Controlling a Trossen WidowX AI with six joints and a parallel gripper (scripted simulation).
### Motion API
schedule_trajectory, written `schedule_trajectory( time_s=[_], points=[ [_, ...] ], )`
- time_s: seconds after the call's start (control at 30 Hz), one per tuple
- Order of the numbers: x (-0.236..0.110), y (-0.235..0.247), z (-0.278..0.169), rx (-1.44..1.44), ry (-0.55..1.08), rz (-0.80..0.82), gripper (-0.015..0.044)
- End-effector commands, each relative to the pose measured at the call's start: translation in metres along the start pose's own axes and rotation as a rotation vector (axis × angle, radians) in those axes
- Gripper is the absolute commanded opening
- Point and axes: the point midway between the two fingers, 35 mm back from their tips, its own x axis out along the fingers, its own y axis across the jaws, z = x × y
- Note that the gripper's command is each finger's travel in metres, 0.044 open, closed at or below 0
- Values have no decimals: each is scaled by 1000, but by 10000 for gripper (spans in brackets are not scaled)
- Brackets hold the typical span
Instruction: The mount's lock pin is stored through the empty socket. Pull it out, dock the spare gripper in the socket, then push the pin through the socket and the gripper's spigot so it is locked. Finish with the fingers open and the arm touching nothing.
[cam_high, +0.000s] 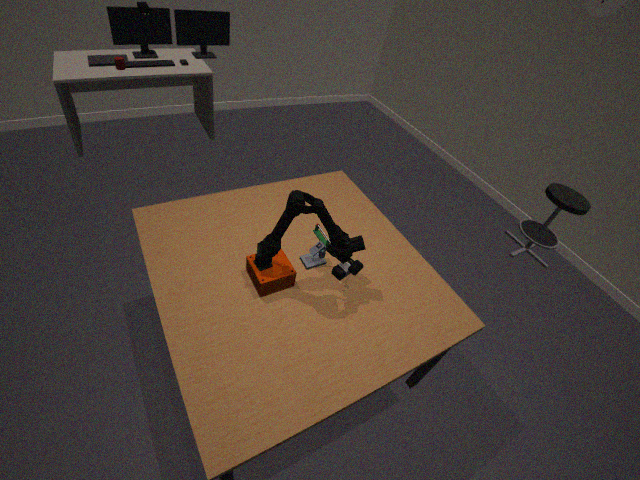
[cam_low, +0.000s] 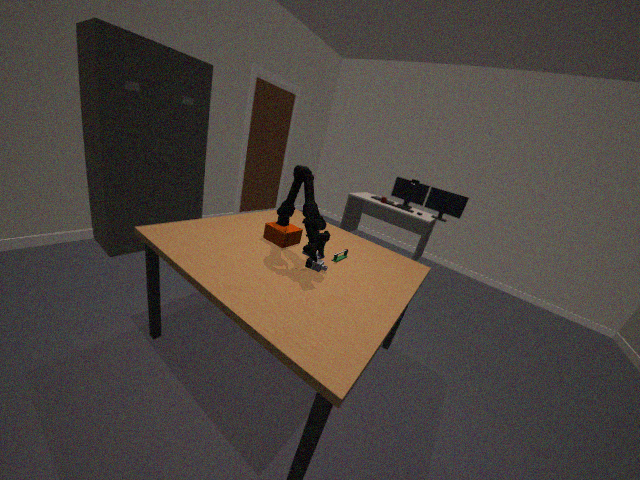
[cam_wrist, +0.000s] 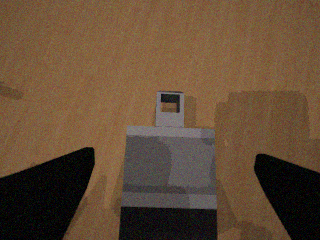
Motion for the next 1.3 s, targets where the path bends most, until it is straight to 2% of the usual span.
schedule_trajectory(
  time_s=[0.0,0.97,1.2,1.27],
  points=[
    [7,1,-5,3,2,4,440],
    [44,2,-29,3,2,4,440],
    [44,2,-29,3,2,4,256],
    [44,2,-29,3,2,4,243]
  ],
)
